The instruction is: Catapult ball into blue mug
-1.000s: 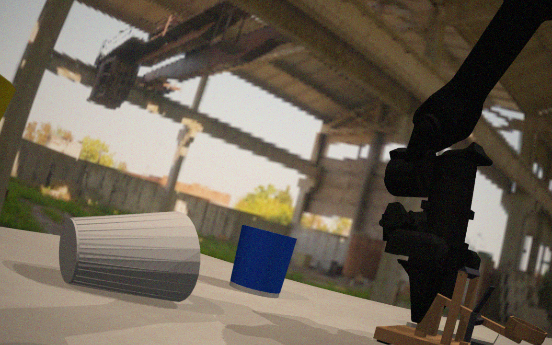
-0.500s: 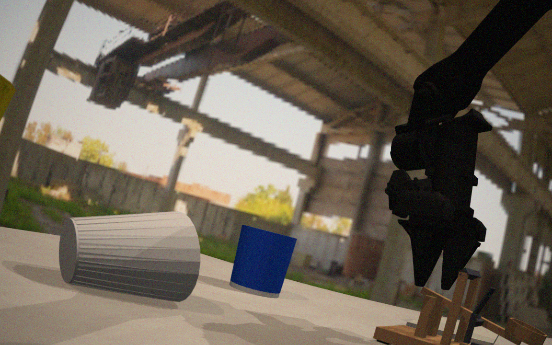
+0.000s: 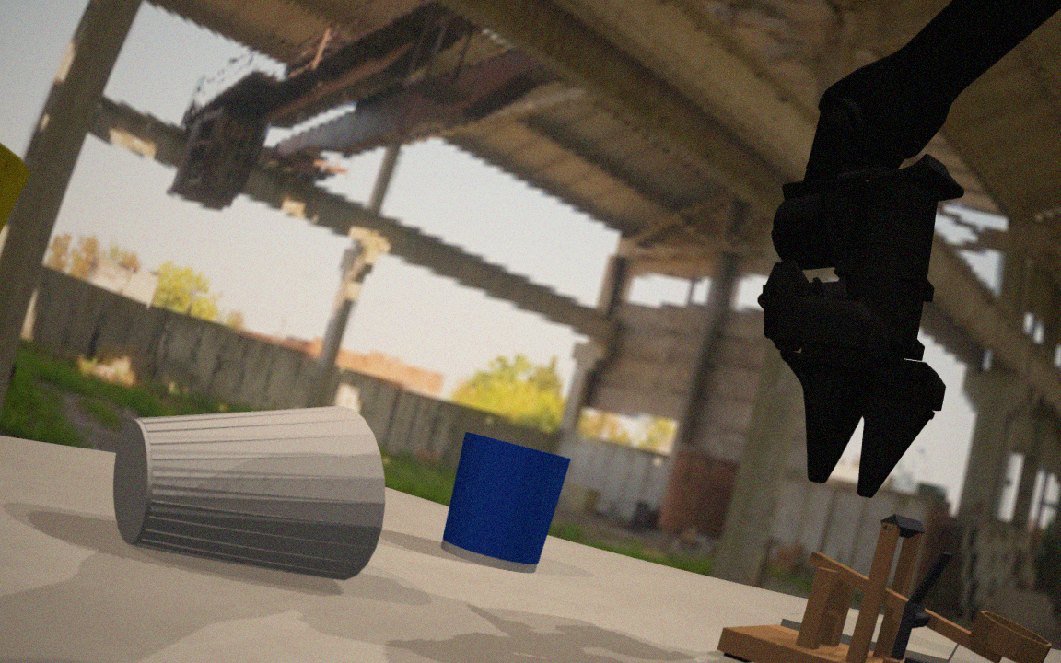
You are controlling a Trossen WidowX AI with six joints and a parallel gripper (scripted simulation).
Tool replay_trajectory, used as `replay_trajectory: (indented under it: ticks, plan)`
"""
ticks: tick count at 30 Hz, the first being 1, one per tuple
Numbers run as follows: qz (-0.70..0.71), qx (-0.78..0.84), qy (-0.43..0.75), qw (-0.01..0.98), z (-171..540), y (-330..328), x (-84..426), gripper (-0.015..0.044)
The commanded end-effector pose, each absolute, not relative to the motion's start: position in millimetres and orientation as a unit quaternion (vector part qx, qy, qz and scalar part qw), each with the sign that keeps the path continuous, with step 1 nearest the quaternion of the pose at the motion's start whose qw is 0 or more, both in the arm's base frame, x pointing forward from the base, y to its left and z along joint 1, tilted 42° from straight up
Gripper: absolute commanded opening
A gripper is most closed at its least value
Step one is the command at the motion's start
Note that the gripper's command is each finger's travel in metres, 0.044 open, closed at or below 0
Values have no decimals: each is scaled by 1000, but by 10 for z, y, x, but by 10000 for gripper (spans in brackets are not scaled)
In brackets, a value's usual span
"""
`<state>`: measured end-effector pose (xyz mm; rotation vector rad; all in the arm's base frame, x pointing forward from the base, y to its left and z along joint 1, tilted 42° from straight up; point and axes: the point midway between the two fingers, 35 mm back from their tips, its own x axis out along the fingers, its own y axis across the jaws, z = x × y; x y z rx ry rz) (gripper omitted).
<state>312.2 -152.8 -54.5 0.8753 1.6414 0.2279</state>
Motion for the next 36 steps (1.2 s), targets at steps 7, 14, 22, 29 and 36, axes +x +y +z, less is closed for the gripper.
replay_trajectory:
  ticks: [7,14,22,29,36]
  plan:
    - [101,380,708,587,-794,-1266,3100,440]
    - [101,380,708,587,-883,-1193,3103,440]
    - [101,380,708,587,-982,-1107,3103,440]
    - [102,380,708,587,-1066,-1031,3098,440]
    - [102,380,708,586,-1148,-953,3090,440]
